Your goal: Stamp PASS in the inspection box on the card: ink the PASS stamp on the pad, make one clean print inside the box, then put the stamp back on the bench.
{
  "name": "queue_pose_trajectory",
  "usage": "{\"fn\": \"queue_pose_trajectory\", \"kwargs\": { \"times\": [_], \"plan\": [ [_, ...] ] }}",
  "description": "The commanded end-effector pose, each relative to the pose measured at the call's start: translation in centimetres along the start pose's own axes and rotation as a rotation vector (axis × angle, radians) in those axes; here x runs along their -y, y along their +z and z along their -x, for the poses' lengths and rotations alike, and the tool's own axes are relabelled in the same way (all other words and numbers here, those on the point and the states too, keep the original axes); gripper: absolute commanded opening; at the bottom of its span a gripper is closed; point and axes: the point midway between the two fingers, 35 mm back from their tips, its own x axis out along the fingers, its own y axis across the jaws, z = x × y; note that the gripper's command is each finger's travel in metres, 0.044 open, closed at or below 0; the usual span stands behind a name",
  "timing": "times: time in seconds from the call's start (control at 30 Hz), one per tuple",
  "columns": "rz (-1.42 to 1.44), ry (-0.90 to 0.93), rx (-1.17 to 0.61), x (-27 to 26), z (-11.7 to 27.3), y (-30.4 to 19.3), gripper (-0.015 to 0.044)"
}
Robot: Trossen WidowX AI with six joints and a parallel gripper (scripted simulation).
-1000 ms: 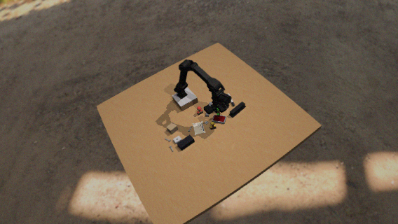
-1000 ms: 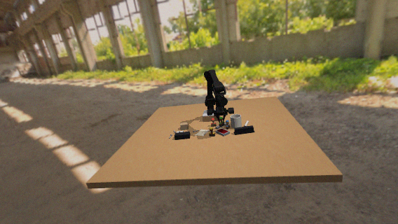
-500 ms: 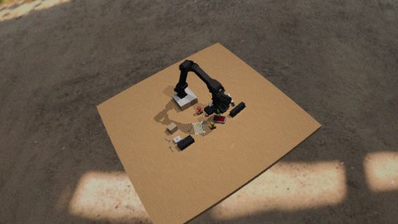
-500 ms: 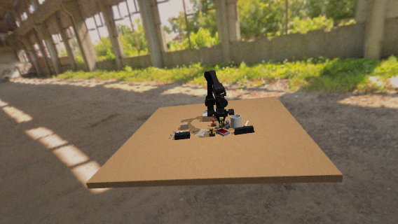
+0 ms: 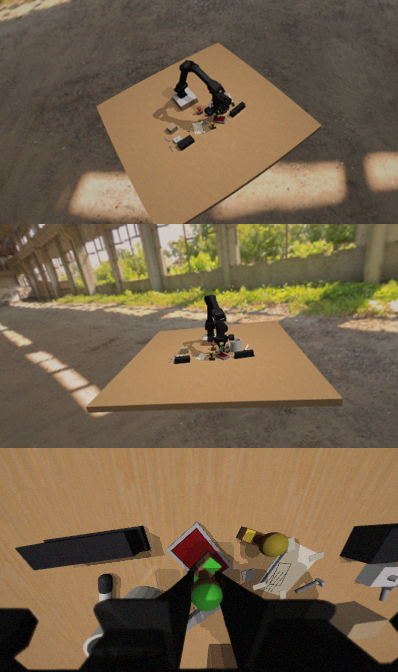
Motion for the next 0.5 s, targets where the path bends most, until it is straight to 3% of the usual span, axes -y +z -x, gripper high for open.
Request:
{"fn": "queue_pose_trajectory", "kwargs": {
  "times": [0.0, 0.47],
  "plan": [
    [-0.003, 0.0, -0.003, -0.02, -0.36, -0.06, 0.0],
    [-0.002, 0.0, -0.003, -0.04, -1.28, -0.09, 0.0]
  ]
}}
